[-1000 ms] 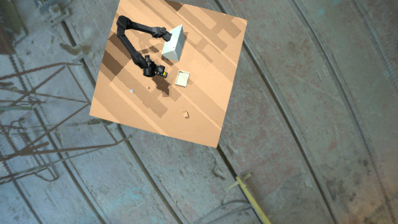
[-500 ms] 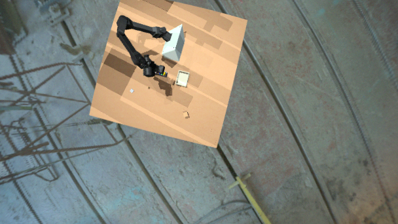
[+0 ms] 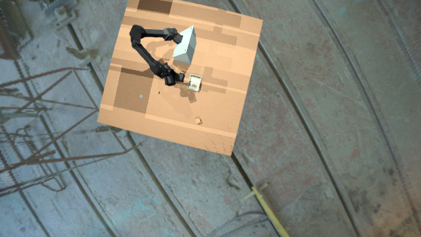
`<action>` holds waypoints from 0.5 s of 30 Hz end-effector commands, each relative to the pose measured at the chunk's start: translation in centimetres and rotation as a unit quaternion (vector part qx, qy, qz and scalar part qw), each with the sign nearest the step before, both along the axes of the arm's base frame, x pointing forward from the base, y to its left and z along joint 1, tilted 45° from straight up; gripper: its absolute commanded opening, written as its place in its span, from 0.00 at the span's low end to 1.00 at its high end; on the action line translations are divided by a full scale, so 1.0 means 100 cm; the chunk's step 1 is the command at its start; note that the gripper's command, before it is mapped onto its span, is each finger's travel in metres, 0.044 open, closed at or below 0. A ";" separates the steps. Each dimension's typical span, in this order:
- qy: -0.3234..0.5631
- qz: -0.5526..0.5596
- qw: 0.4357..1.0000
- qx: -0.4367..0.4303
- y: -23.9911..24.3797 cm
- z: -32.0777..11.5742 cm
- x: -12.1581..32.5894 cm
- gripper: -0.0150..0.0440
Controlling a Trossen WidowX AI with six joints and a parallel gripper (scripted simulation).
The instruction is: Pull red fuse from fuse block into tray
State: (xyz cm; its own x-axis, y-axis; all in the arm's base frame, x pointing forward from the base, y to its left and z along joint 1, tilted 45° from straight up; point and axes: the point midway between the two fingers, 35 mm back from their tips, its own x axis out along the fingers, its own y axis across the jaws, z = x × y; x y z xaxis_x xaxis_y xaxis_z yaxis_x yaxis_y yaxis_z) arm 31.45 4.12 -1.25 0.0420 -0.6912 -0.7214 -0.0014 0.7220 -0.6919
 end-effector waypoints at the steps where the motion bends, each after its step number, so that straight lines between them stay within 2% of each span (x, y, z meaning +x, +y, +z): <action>1: -0.001 0.000 1.000 0.004 0.017 -0.013 0.001 0.25; 15: -0.001 -0.001 1.000 0.003 0.074 -0.071 -0.008 0.25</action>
